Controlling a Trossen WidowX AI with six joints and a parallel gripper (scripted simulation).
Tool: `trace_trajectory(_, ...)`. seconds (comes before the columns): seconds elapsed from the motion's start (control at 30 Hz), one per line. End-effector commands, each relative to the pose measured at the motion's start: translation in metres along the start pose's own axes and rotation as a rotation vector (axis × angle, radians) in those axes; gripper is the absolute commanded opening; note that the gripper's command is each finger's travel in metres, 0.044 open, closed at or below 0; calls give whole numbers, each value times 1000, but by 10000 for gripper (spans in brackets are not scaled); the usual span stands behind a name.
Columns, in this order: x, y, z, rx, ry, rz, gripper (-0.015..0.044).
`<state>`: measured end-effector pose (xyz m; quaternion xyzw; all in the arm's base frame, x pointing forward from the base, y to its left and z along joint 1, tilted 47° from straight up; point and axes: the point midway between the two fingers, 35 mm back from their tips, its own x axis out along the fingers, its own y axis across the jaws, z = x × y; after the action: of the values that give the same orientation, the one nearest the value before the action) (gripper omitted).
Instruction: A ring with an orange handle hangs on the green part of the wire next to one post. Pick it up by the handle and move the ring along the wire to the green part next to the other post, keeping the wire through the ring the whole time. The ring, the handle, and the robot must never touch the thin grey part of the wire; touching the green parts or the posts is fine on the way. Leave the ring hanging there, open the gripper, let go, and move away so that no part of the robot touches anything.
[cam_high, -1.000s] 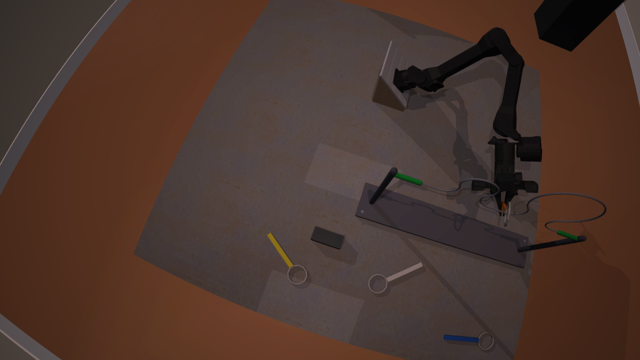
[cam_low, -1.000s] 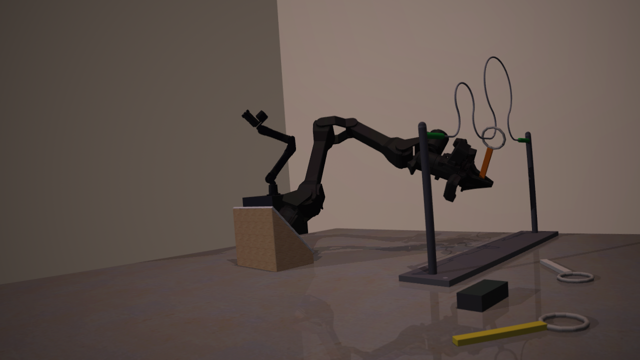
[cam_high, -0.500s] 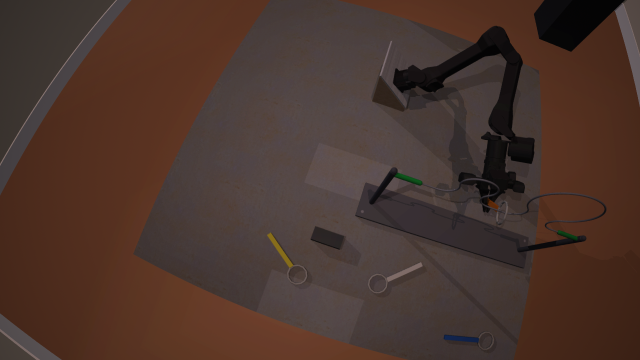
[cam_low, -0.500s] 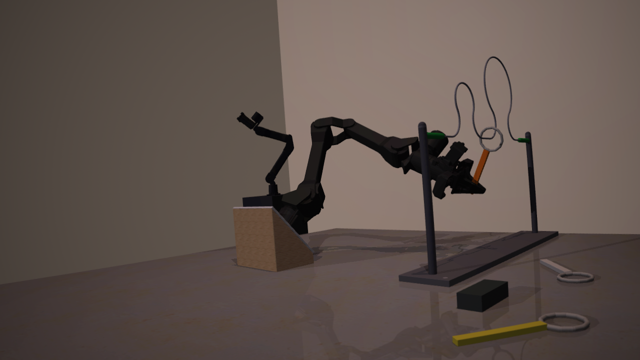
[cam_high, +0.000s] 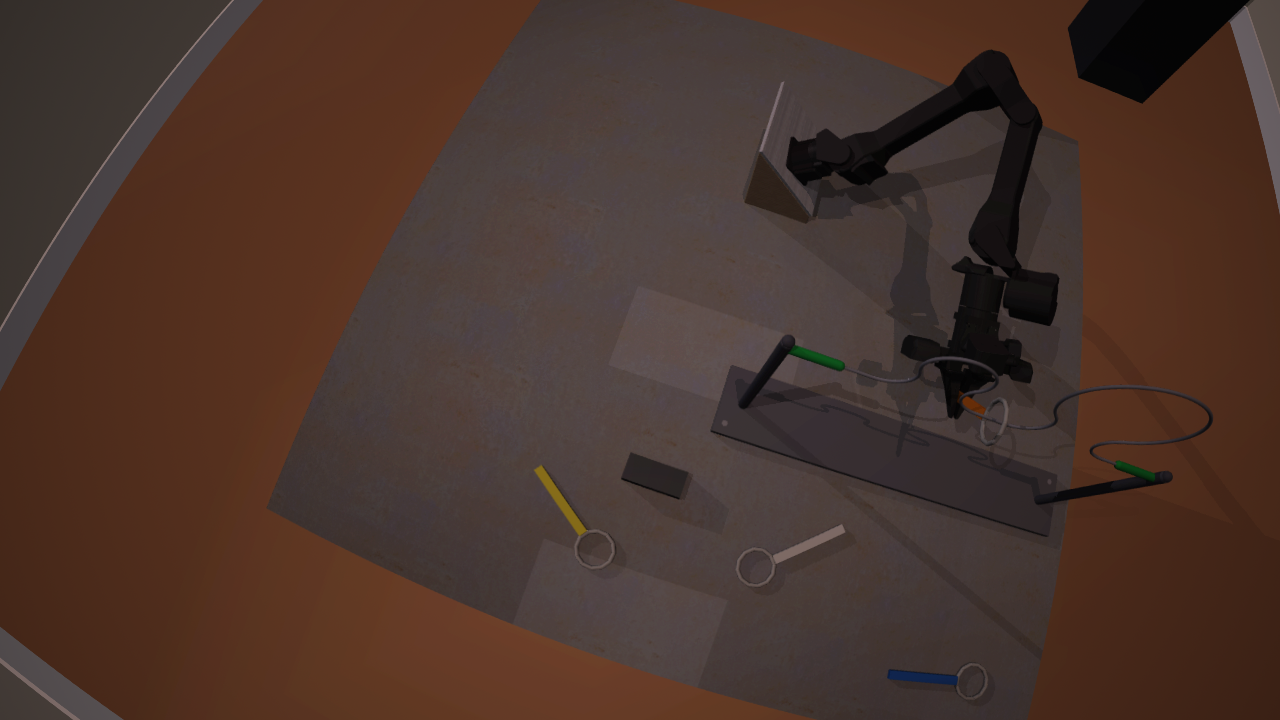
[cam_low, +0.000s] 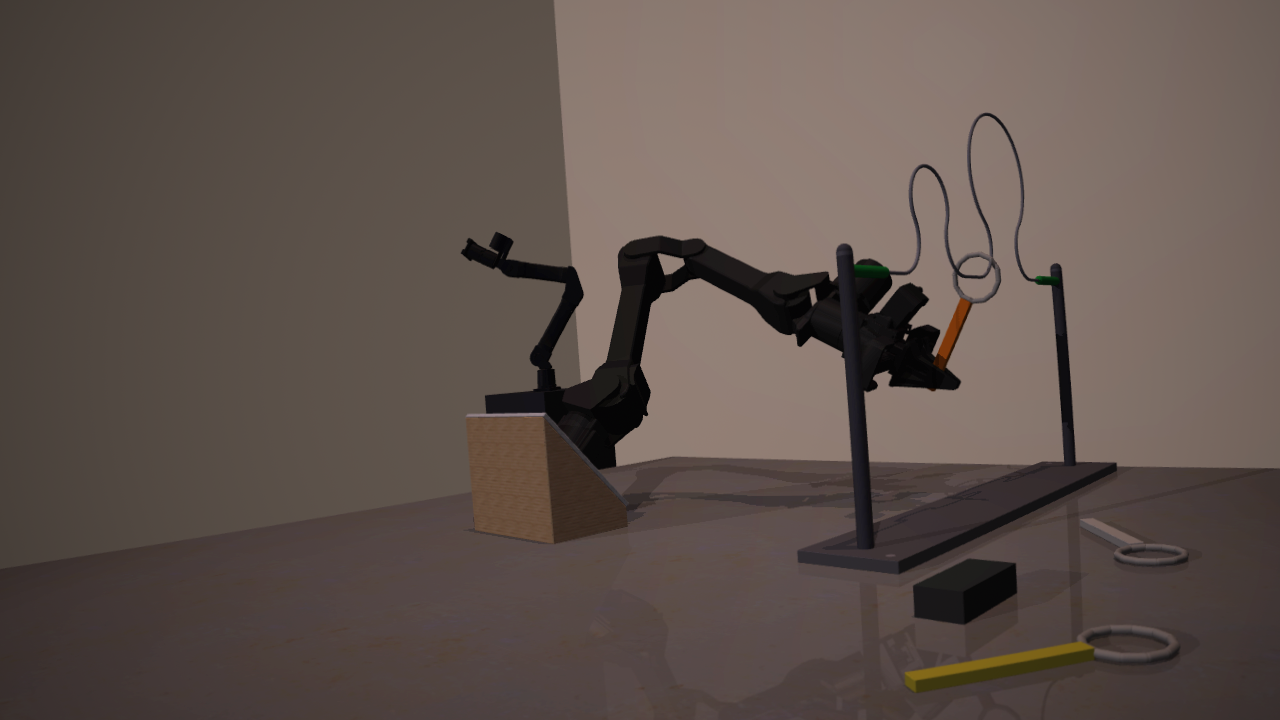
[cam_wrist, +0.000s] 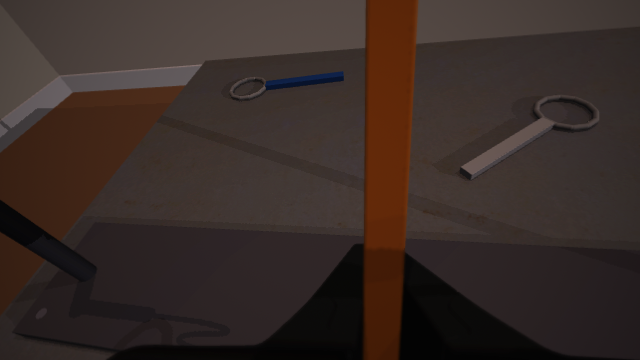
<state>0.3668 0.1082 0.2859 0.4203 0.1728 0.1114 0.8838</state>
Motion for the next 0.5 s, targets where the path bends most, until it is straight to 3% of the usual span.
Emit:
trace_trajectory(0.0,-2,-6,0,-15,1,-7,-150)
trace_trajectory(0.47,-5,-26,1,-61,6,-34,-150)
